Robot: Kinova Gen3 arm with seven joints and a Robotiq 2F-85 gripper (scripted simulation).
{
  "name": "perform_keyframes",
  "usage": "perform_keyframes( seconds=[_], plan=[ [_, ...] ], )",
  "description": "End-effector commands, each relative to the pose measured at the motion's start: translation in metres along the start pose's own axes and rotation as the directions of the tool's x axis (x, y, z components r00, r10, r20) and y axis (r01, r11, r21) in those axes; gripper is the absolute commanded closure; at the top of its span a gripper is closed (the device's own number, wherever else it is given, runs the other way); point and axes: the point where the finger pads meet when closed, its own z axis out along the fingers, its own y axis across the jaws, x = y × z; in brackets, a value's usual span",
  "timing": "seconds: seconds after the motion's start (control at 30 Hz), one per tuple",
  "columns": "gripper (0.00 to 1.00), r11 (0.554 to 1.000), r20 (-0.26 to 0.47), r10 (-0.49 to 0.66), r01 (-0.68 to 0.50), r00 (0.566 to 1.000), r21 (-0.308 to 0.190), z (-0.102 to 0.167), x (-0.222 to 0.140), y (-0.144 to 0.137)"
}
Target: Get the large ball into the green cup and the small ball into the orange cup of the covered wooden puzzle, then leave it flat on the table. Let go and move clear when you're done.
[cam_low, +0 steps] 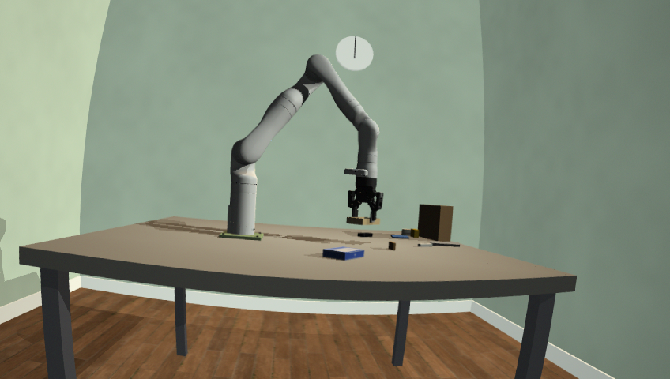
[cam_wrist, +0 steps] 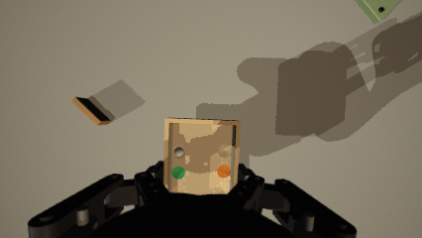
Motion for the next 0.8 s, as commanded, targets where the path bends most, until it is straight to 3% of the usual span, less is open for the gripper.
perform_keyframes(
  seconds=[0.0,0.57,0.63,0.77],
  plan=[
    [0.26,1.000,0.002,0.000,0.000,1.000,0.001,-0.0007,-0.0004,-0.0003],
    [0.26,1.000,0.002,0.000,0.000,1.000,0.001,-0.0007,-0.0004,-0.0003],
    [0.26,1.000,0.045,0.000,0.000,0.999,0.001,-0.0006,0.0005,-0.0003],
    [0.26,1.000,0.045,0.000,0.000,0.999,0.001,-0.0006,0.0005,-0.0003]
  ],
)
